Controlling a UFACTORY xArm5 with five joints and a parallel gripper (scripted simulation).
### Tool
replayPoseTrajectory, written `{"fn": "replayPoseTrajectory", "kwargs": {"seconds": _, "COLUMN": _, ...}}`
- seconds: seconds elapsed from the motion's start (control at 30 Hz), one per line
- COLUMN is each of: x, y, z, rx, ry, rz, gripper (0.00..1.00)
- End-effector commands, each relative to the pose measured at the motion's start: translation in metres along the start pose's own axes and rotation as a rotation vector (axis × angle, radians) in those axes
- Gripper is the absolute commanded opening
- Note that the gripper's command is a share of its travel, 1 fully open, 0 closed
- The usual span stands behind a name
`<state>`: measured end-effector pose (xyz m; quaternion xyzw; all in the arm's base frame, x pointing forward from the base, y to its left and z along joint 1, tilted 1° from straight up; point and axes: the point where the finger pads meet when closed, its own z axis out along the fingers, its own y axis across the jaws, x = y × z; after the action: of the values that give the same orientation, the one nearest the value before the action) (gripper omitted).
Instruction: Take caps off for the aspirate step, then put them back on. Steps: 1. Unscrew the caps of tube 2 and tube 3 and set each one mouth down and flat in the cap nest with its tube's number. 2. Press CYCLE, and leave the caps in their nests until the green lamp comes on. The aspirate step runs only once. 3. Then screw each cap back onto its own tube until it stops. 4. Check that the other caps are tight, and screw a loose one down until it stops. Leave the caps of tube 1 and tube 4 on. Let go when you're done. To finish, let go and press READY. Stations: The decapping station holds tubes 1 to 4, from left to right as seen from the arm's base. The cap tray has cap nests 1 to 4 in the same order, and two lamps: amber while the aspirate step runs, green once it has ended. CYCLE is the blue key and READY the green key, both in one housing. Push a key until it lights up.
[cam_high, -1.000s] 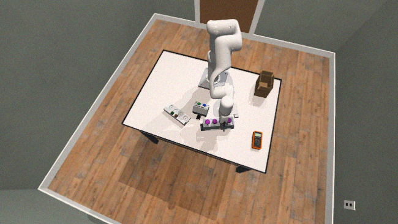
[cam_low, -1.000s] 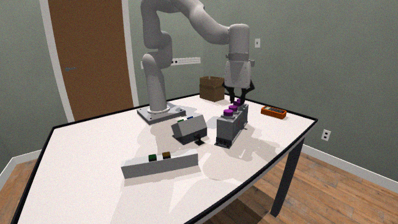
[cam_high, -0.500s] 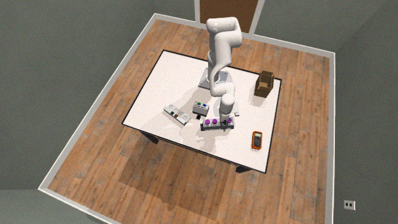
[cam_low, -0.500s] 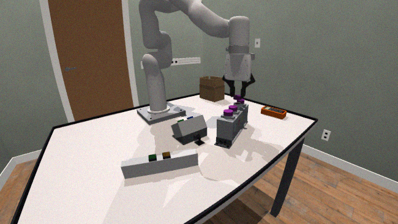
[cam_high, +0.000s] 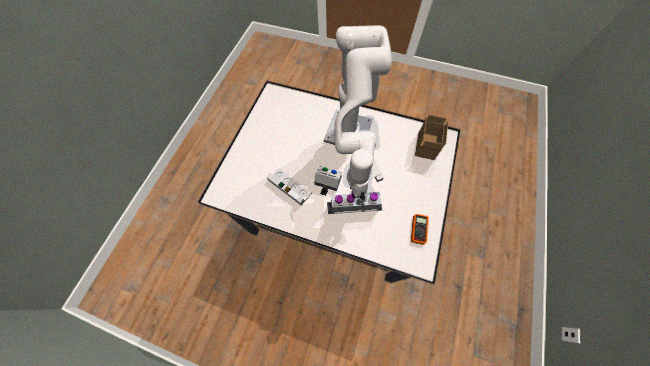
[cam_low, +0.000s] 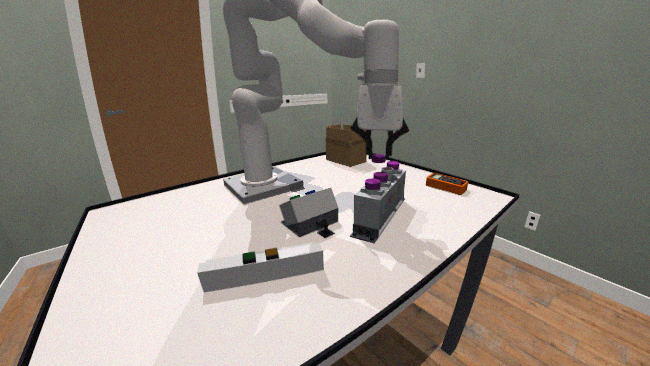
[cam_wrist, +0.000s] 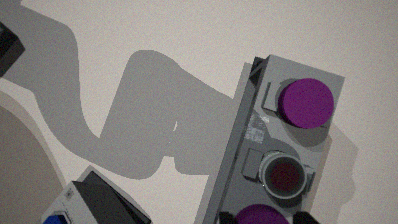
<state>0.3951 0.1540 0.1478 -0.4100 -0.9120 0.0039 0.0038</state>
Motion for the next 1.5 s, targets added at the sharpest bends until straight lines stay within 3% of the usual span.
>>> {"fn": "replayPoseTrajectory", "kwargs": {"seconds": 0.0, "x": -0.021, "y": -0.015, "z": -0.002, "rx": -0.007, "ry": -0.013, "rz": -0.279, "gripper": 0.0}}
{"fn": "replayPoseTrajectory", "kwargs": {"seconds": 0.23, "x": -0.048, "y": -0.037, "z": -0.003, "rx": -0.005, "ry": -0.015, "rz": -0.524, "gripper": 0.0}}
{"fn": "replayPoseTrajectory", "kwargs": {"seconds": 0.47, "x": -0.068, "y": -0.053, "z": -0.003, "rx": -0.005, "ry": -0.015, "rz": -0.524, "gripper": 0.0}}
{"fn": "replayPoseTrajectory", "kwargs": {"seconds": 1.47, "x": -0.205, "y": -0.164, "z": -0.004, "rx": -0.003, "ry": -0.016, "rz": -0.524, "gripper": 0.0}}
